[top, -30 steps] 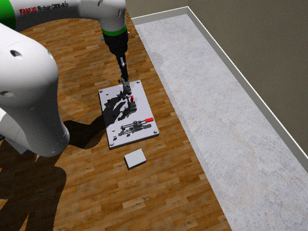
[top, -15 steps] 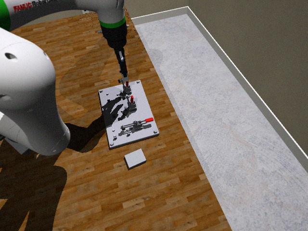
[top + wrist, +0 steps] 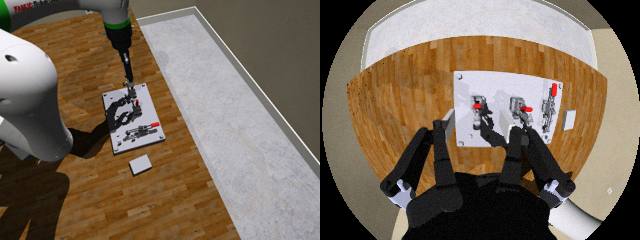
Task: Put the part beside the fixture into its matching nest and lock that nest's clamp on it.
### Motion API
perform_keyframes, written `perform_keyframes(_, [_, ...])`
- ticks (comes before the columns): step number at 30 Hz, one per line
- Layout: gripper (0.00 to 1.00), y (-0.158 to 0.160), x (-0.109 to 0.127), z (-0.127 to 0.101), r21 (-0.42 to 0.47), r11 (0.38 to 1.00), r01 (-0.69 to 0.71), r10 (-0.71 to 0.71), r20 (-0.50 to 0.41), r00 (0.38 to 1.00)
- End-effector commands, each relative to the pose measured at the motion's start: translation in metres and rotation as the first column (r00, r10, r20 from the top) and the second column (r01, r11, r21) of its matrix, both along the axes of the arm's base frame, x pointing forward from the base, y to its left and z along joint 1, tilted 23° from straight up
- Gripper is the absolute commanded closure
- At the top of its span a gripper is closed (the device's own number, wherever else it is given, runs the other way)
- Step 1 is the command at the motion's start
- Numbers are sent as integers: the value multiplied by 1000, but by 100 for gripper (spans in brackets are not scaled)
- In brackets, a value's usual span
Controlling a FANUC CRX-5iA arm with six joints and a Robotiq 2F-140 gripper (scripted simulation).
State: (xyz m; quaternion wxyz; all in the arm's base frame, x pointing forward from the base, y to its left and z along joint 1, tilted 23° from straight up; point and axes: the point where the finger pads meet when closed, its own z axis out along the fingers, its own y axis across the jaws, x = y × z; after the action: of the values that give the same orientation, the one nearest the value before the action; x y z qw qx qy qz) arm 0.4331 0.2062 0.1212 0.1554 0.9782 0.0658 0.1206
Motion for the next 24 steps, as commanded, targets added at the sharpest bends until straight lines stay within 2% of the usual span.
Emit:
perform_keyframes(1, [42, 1, 0, 2, 0, 1000, 0, 0, 0, 1000])
perform_keyframes(14, [42, 13, -12, 42, 0, 1000, 0, 0, 0, 1000])
perform_keyframes(24, [42, 16, -14, 50, 0, 1000, 0, 0, 0, 1000])
